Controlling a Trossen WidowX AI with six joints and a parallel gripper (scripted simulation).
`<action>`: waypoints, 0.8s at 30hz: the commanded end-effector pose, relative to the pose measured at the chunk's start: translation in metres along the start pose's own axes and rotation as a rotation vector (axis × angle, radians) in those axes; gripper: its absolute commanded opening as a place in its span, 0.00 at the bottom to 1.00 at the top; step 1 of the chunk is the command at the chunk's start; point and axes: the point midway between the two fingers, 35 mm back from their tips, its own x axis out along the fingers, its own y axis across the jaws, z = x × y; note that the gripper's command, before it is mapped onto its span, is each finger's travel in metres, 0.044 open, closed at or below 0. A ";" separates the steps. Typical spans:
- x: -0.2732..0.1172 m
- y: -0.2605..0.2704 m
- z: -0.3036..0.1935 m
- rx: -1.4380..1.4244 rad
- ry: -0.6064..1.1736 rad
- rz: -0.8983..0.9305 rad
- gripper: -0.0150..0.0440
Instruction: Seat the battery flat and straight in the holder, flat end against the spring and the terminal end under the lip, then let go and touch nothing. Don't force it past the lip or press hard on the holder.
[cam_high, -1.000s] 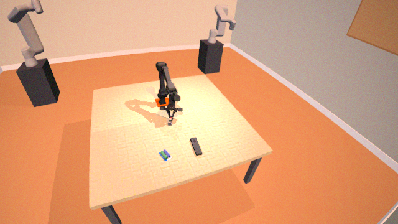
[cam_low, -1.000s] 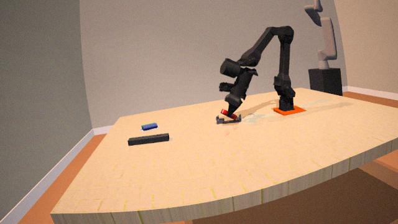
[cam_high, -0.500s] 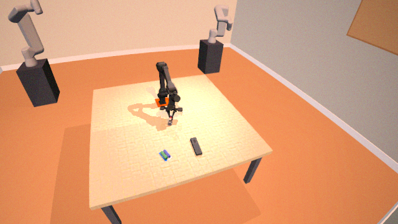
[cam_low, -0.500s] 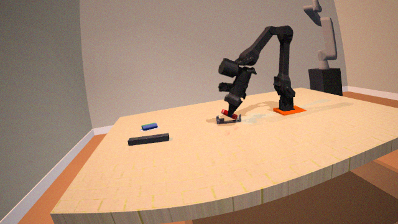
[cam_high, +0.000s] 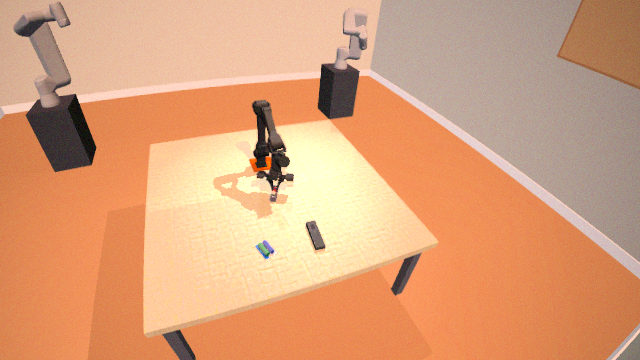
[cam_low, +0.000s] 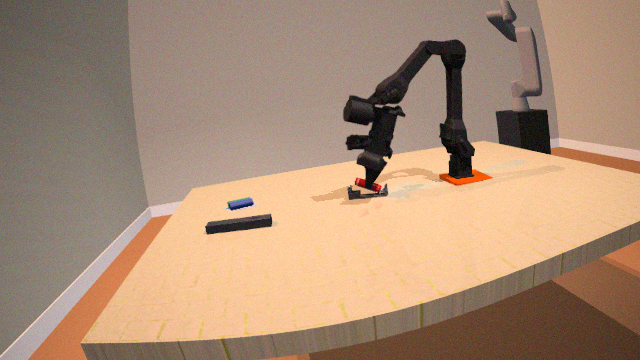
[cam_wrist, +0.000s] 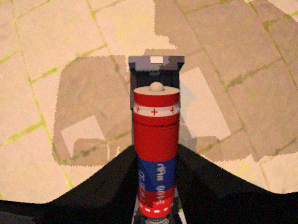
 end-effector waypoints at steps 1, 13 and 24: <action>0.004 0.000 -0.005 -0.013 0.050 -0.005 0.36; 0.007 0.000 -0.003 -0.017 0.130 -0.010 0.36; 0.009 0.000 -0.001 -0.018 0.204 -0.014 0.36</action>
